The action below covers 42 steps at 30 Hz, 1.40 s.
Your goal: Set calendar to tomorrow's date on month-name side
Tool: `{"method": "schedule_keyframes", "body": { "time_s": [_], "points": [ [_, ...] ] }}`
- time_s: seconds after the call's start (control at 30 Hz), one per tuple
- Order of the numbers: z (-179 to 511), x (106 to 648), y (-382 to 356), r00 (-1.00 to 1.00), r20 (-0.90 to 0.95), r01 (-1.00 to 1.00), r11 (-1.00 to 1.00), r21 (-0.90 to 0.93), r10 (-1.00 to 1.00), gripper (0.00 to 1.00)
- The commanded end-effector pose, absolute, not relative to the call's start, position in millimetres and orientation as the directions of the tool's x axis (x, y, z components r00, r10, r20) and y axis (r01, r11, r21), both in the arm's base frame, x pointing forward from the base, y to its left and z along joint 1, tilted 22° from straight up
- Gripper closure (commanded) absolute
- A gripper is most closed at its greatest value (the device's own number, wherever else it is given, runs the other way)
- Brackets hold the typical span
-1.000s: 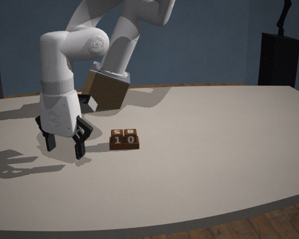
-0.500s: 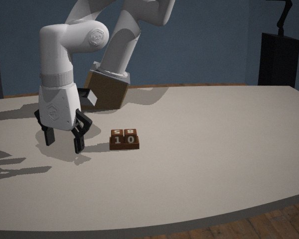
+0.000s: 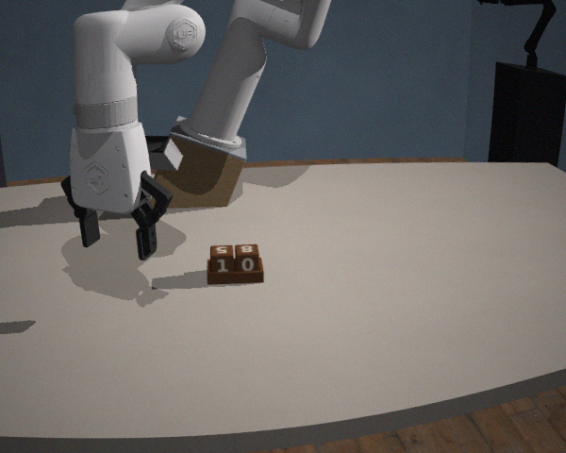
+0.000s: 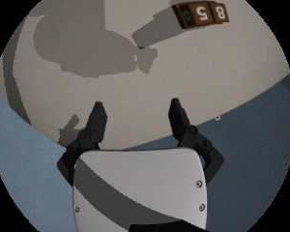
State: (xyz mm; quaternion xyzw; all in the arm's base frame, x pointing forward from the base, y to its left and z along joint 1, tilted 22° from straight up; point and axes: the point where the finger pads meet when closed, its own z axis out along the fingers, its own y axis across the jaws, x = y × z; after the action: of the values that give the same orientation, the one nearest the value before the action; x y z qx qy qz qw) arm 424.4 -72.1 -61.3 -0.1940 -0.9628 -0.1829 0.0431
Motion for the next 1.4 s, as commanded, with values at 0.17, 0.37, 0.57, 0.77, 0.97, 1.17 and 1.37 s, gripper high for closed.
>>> {"method": "schedule_keyframes", "body": {
  "time_s": [0.17, 0.37, 0.57, 0.77, 0.97, 1.17, 1.37],
  "points": [
    [-59.5, 425.5, -73.0, -0.921, 0.151, 0.389, 0.858, 0.336, 0.358, 0.0],
    [-59.4, 425.4, -72.9, -0.922, 0.151, 0.387, 0.859, 0.336, 0.357, 0.0],
    [-56.1, 423.7, -68.6, -0.947, 0.127, 0.322, 0.882, 0.345, 0.296, 0.0],
    [-46.2, 417.5, -55.3, -0.994, 0.049, 0.109, 0.925, 0.364, 0.098, 0.0],
    [-37.2, 410.9, -42.9, -0.995, -0.028, -0.1, 0.925, 0.366, -0.096, 0.0],
    [-30.8, 405.4, -33.6, -0.967, -0.085, -0.255, 0.899, 0.357, -0.241, 0.0],
    [-21.4, 396.1, -19.9, -0.877, -0.168, -0.481, 0.814, 0.325, -0.45, 0.0]
  ]
}}
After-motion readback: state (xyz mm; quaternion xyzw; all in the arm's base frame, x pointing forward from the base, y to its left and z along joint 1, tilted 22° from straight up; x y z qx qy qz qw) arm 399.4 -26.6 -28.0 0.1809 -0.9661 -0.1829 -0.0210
